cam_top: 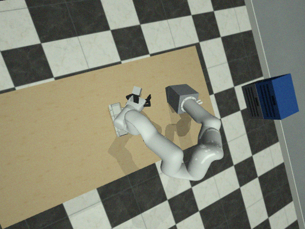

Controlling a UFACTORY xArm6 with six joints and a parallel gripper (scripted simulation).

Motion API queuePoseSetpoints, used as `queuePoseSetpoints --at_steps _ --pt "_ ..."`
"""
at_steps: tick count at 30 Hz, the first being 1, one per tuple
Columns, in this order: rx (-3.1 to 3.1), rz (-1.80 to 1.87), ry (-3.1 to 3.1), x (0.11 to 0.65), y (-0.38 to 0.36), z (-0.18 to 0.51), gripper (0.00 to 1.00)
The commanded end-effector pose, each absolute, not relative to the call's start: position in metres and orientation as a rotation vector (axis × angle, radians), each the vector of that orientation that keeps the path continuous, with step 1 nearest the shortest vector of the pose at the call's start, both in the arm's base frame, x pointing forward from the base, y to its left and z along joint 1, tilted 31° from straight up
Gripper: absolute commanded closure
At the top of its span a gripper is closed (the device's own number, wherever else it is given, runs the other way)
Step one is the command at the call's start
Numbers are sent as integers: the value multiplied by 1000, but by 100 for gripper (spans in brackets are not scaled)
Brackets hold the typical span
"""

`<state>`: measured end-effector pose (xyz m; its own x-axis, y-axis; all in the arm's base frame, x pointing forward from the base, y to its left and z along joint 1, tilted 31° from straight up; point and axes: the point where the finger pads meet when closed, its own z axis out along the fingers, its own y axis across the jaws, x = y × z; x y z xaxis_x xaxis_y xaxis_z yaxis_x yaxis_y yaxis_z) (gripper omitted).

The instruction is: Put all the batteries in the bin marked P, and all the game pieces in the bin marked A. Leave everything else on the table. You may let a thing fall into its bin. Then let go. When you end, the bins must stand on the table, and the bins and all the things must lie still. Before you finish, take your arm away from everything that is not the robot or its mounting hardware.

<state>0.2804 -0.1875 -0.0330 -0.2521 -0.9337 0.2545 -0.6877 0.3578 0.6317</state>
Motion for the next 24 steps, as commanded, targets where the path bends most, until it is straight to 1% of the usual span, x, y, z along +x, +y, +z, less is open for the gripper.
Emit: queuePoseSetpoints --at_steps 1,17,18,20,24 --pt "1402 -530 -2029 281 -188 -32 0" --pt "1402 -530 -2029 281 -188 -32 0" --pt "1402 -530 -2029 283 -184 -39 93" --pt "1402 -530 -2029 284 -179 -48 93" --pt "1507 -563 -2013 288 -167 -40 93"
